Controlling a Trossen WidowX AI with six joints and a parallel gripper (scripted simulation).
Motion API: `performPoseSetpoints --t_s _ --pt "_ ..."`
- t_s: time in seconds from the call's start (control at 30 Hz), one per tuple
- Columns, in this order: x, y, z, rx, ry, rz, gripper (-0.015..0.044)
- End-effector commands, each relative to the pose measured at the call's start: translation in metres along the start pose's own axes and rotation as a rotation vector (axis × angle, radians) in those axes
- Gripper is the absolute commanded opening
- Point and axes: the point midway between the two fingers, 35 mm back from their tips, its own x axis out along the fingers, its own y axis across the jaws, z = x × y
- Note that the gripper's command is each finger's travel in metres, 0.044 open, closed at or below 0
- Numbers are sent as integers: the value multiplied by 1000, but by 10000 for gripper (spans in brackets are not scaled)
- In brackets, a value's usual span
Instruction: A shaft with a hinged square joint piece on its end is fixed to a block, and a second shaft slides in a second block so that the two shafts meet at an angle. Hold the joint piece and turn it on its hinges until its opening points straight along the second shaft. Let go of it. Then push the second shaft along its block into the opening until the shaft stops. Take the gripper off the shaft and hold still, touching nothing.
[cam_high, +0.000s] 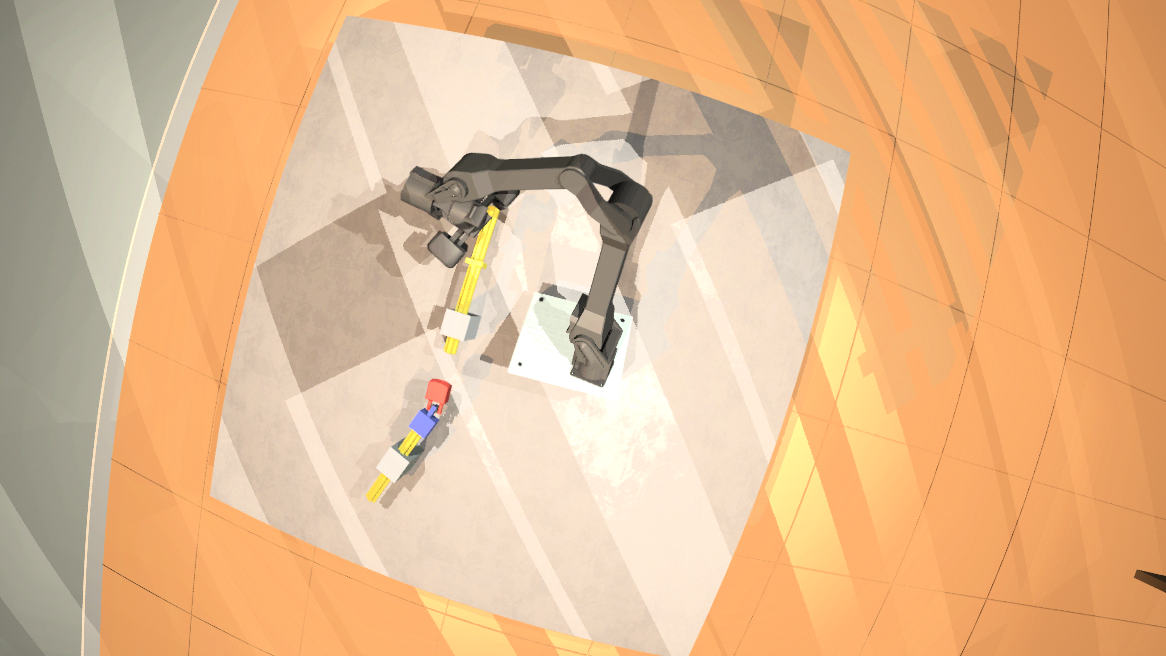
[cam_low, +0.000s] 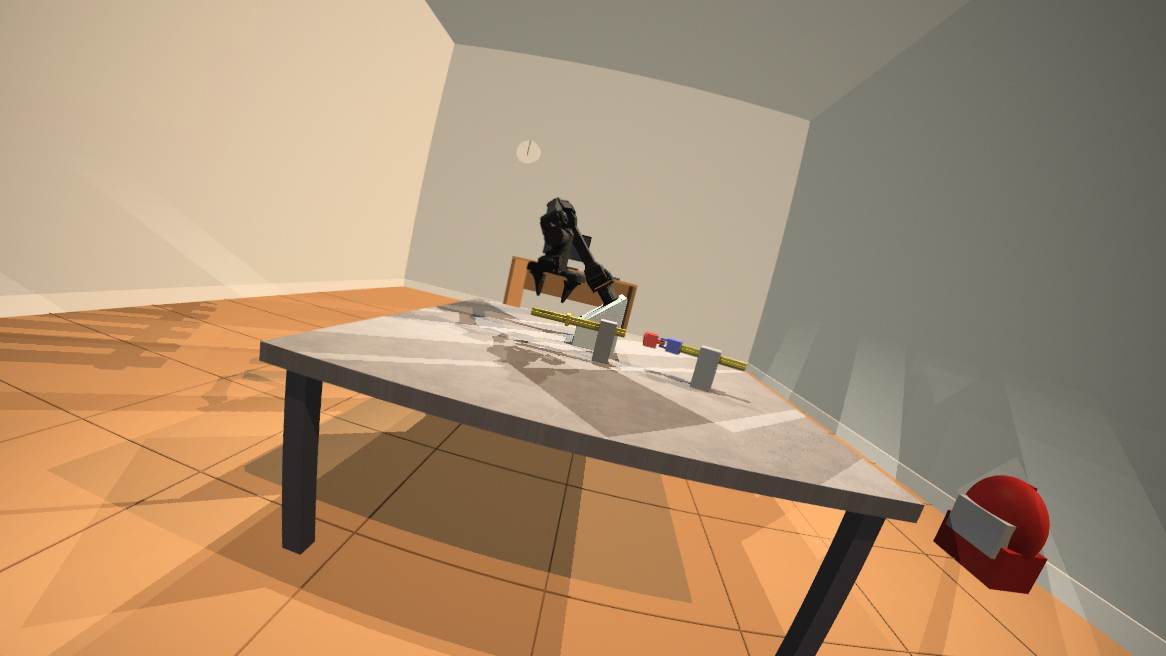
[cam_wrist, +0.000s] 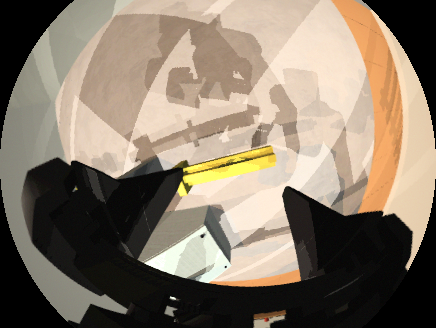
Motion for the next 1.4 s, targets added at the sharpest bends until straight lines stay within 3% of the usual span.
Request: performPoseSetpoints --t_s 0.0,0.93,1.37 --pt "9 0 0 161 8 -6 440" --pt "53 -2 -1 1111 21 -36 440" --pt "60 -2 -1 1134 21 -37 440"
